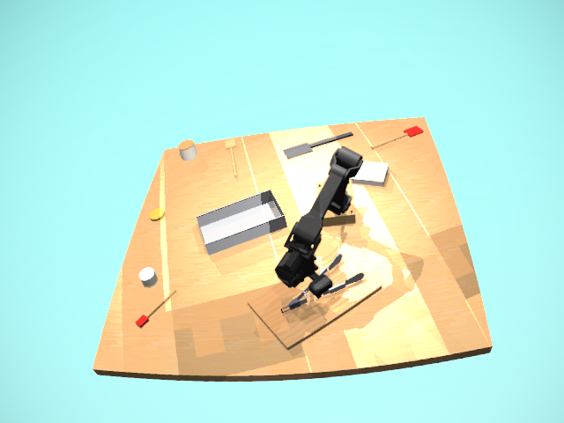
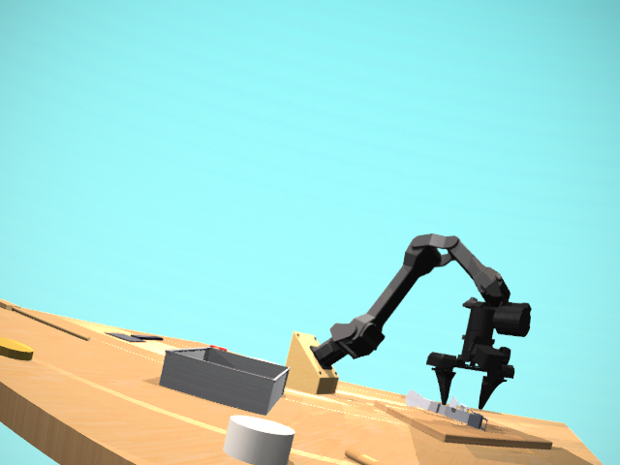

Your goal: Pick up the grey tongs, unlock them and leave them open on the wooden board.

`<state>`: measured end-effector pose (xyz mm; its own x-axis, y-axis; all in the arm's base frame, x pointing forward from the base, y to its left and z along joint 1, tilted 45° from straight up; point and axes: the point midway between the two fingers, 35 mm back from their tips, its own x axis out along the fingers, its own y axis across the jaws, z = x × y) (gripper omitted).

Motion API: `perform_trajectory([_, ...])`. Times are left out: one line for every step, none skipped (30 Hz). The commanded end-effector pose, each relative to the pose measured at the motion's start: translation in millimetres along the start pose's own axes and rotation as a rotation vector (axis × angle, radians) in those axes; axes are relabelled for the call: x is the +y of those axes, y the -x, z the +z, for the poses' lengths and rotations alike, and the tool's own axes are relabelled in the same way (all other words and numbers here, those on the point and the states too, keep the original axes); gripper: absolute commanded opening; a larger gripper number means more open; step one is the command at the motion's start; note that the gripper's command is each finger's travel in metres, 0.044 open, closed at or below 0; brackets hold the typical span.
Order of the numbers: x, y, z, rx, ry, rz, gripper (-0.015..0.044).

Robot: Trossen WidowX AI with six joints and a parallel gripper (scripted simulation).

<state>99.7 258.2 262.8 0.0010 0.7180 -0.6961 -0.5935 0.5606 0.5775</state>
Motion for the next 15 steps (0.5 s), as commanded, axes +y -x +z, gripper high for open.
perform_trajectory([-9.0, 2.8, 2.1, 0.006, 0.005, -0.014, 0.044])
perform_trajectory([-15.1, 4.8, 3.3, 0.009, 0.011, -0.024, 0.044])
perform_trajectory([-22.9, 7.5, 4.8, 0.013, 0.013, -0.035, 0.044])
perform_trajectory([-31.8, 10.9, 6.3, 0.018, 0.015, -0.048, 0.044])
perform_trajectory([-41.1, 14.8, 7.5, 0.023, 0.016, -0.059, 0.044])
perform_trajectory([-50.0, 19.2, 8.8, 0.025, 0.014, -0.068, 0.044])
perform_trajectory([-58.7, 23.6, 9.4, 0.029, 0.013, -0.076, 0.044])
perform_trajectory([-67.2, 28.2, 9.7, 0.033, 0.012, -0.083, 0.044])
perform_trajectory([-75.3, 33.1, 9.8, 0.036, 0.01, -0.087, 0.044])
perform_trajectory([-83.0, 38.0, 9.6, 0.038, 0.007, -0.09, 0.044])
perform_trajectory([-90.3, 43.2, 9.2, 0.038, 0.004, -0.092, 0.044])
perform_trajectory([-97.3, 48.5, 8.6, 0.037, 0.0, -0.092, 0.044])
perform_trajectory([-103.9, 53.9, 7.8, 0.035, -0.004, -0.091, 0.044])
perform_trajectory([-110.1, 59.4, 7.0, 0.031, -0.008, -0.089, 0.044])
perform_trajectory([-115.9, 65.0, 5.9, 0.026, -0.013, -0.086, 0.044])
